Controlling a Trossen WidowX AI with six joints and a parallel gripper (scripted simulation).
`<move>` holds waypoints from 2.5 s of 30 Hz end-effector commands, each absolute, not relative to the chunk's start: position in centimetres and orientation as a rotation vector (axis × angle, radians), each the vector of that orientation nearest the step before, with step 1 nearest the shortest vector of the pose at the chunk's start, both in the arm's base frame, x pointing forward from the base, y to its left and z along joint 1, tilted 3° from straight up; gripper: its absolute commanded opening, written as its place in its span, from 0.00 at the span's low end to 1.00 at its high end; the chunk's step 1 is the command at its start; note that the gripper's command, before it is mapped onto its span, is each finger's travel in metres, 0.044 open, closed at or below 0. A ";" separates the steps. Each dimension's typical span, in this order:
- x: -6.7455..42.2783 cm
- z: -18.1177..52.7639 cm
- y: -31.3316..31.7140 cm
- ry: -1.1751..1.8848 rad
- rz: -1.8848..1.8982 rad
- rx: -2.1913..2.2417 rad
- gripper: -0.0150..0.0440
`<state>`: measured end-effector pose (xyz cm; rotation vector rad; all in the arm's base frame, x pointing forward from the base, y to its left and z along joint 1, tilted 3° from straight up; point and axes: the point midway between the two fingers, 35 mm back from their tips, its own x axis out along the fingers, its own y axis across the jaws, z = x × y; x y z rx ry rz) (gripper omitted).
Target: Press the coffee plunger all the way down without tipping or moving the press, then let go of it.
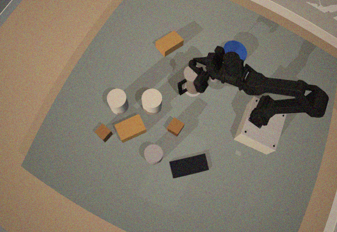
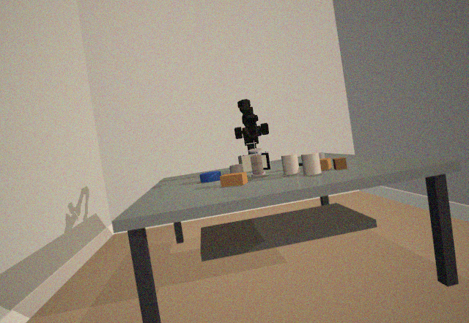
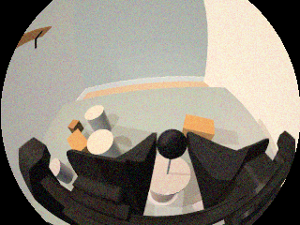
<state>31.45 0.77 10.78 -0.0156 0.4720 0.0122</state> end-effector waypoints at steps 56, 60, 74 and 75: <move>33.4 7.5 0.7 0.533 0.013 -0.015 0.46; 33.4 7.5 0.7 0.533 0.013 -0.015 0.46; 33.4 7.5 0.7 0.533 0.013 -0.015 1.00; 33.4 7.5 0.7 0.533 0.013 -0.015 1.00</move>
